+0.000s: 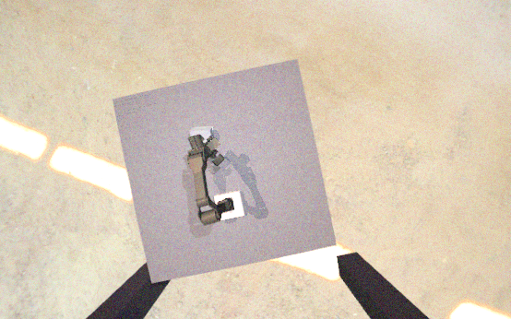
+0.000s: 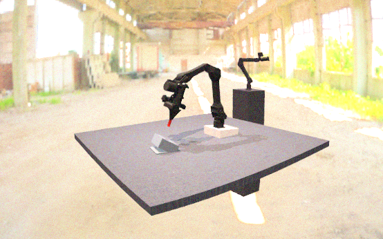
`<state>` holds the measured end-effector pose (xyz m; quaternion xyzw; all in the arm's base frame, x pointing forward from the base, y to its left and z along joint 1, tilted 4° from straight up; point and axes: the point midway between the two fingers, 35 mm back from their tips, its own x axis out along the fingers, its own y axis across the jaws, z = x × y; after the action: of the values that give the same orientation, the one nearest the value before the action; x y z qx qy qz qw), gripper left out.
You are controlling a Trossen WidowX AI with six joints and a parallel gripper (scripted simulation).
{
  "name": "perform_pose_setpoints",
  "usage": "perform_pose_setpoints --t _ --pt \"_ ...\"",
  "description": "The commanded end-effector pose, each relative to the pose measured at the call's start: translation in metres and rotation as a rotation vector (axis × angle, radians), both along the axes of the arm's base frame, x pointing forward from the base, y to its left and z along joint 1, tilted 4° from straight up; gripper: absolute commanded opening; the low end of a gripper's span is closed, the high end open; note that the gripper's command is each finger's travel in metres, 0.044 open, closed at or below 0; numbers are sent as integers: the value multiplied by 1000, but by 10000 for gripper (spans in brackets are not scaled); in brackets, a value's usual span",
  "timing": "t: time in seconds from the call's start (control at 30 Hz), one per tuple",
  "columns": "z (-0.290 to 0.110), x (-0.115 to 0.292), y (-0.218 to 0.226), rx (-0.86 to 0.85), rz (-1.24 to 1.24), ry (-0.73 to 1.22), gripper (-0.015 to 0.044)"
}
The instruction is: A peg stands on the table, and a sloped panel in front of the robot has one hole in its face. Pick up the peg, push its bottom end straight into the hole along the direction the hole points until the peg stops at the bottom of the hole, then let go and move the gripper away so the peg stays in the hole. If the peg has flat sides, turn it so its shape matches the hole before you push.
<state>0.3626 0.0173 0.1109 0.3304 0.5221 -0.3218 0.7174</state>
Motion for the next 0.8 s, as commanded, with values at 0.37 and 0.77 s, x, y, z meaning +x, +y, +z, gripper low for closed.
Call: perform_pose_setpoints --t 0.37,0.77 --pt "5 4 23 -57 204 -31 0" --pt "9 7 44 -103 371 -59 0"
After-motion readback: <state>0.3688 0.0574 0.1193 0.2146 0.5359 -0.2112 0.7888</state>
